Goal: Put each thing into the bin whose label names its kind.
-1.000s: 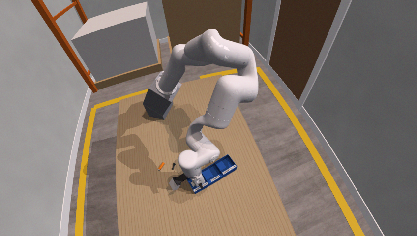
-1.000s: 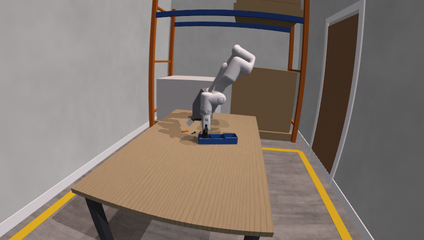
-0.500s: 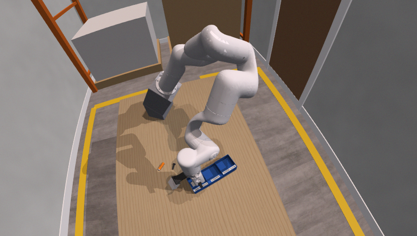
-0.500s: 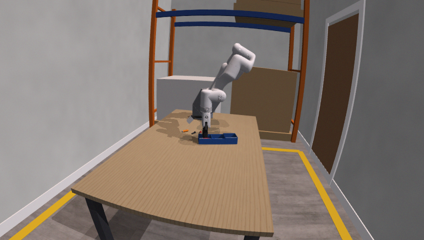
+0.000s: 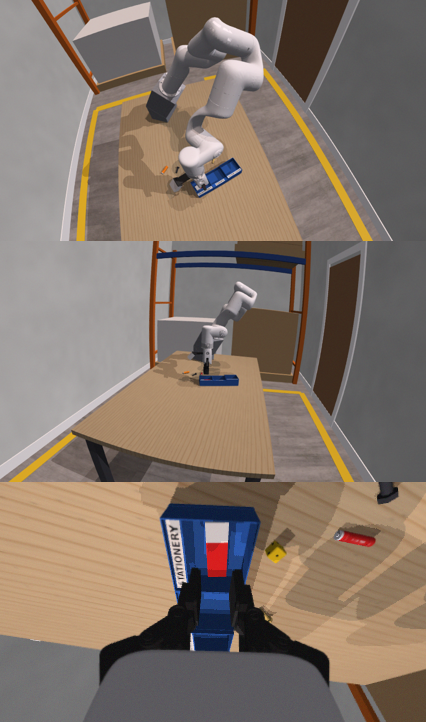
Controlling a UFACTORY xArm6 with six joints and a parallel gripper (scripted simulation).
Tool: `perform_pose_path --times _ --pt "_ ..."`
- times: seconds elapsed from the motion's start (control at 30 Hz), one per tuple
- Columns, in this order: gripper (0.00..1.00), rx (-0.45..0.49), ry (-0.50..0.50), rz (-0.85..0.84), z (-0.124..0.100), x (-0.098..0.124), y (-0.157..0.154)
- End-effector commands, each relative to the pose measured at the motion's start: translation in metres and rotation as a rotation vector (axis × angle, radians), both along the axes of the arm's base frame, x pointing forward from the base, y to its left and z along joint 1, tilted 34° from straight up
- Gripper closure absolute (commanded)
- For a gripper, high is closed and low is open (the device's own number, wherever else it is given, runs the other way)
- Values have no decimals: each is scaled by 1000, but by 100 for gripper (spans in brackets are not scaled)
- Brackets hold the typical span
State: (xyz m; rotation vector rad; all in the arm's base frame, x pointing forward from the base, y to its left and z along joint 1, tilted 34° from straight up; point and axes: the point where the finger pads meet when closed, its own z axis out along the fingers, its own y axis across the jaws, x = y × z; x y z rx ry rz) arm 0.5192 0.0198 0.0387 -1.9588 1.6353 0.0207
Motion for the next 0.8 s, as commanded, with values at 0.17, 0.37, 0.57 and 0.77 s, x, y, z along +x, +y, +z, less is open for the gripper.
perform_pose_path --times 0.17,0.37,0.57,0.77 --pt "70 -52 -65 125 -6 -24 -3" --pt "70 -121 -152 291 -16 -56 -7" --pt "70 -189 -218 454 -19 -66 -8" --pt "70 -271 -319 654 -19 -66 -8"
